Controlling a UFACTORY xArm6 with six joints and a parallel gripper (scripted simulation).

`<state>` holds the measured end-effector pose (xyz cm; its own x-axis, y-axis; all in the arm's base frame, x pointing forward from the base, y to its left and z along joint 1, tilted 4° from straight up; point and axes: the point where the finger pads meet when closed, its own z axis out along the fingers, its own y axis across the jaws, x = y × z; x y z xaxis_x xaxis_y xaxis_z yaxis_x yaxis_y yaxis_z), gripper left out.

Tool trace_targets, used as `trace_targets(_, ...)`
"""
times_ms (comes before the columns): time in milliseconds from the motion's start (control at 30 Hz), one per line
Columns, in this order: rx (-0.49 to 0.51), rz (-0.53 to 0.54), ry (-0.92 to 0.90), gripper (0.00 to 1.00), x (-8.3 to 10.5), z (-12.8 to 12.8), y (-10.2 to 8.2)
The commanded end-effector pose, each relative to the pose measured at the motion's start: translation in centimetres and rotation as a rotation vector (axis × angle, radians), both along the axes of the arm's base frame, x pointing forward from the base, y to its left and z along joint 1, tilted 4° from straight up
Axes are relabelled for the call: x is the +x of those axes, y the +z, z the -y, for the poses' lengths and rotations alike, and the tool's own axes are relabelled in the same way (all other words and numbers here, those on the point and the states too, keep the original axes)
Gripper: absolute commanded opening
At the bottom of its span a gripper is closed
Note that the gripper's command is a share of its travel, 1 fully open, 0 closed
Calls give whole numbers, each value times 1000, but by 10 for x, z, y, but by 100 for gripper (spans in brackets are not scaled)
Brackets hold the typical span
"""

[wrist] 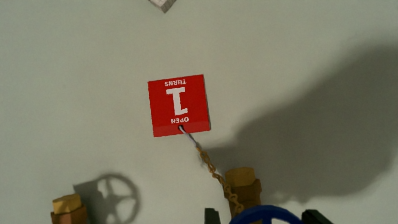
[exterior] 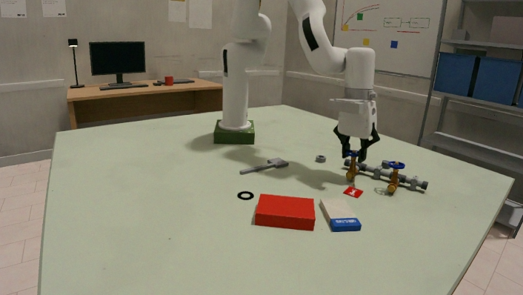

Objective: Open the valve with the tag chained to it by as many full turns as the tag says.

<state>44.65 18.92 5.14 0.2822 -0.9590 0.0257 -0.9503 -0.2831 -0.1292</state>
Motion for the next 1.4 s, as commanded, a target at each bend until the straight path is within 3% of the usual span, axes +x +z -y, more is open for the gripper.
trace_targets(0,-3,5,37,0,2,-1,2)
trace_targets(367,-32,8,250,0,2,-1,2)
trace_targets(1200,-201,26,1276,0,2,-1,2)
trace_targets(1267,-201,26,1276,0,2,-1,2)
trace_targets(1300,-218,27,1400,0,2,-1,2)
trace_targets(1367,-234,28,1467,0,2,-1,2)
